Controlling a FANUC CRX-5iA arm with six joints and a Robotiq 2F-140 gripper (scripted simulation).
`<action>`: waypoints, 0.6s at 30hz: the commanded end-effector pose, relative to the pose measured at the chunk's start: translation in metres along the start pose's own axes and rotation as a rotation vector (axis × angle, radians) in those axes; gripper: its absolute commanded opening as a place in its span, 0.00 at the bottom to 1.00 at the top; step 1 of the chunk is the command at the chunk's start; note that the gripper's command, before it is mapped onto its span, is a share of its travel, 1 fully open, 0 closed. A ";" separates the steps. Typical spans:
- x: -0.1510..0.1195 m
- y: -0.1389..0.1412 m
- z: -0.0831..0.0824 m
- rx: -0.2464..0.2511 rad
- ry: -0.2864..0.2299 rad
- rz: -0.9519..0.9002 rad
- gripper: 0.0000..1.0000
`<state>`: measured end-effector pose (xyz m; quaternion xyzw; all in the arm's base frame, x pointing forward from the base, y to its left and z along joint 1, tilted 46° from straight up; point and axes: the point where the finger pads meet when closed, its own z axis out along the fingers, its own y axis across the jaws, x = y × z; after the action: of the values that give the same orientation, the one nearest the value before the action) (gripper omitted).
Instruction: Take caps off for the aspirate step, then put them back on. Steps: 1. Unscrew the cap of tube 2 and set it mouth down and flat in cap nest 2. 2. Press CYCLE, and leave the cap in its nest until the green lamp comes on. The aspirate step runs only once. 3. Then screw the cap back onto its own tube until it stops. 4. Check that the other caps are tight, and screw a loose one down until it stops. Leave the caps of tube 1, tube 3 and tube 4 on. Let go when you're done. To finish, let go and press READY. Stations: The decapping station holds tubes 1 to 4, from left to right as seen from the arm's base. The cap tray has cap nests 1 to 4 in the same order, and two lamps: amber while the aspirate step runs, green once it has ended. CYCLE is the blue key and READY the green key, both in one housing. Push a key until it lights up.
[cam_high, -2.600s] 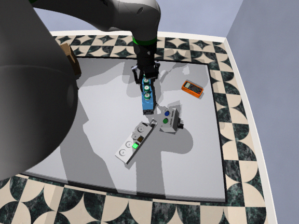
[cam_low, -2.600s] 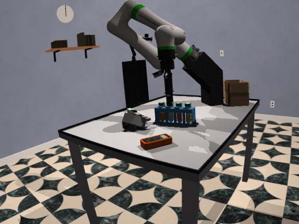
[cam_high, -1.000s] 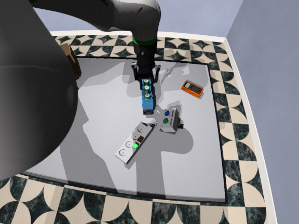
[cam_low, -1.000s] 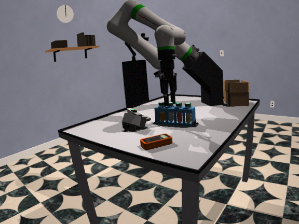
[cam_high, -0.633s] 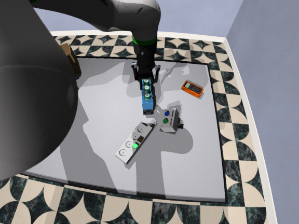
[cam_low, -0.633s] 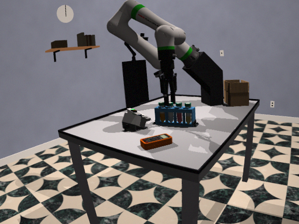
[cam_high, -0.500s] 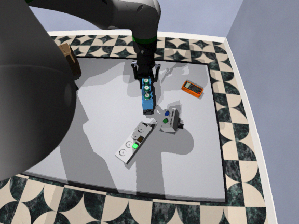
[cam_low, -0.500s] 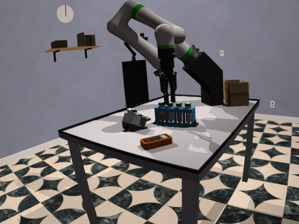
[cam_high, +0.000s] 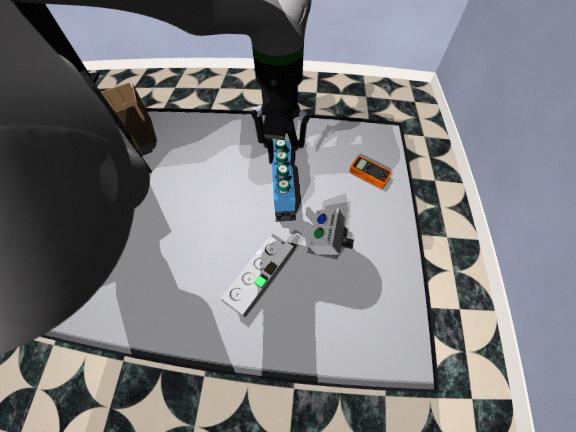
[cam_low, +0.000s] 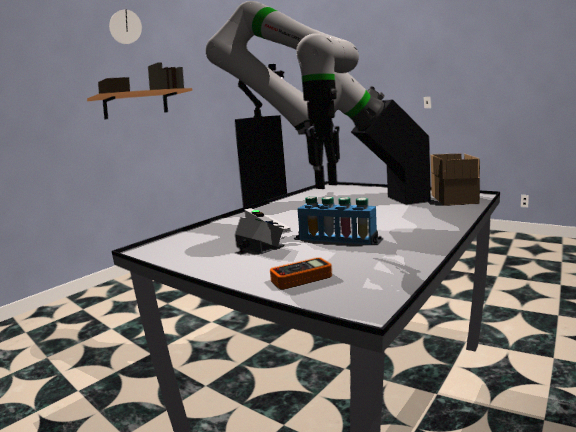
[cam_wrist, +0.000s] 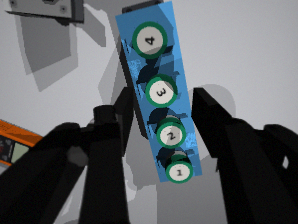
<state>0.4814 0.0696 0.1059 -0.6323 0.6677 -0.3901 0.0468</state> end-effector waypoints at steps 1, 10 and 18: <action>0.016 -0.004 -0.002 0.001 0.000 -0.166 0.41; 0.050 -0.013 -0.002 0.001 0.000 -0.488 0.41; 0.050 -0.013 0.001 0.001 0.000 -0.488 0.41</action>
<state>0.4805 0.0273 0.1356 -0.7718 0.4965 -0.3944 -0.0475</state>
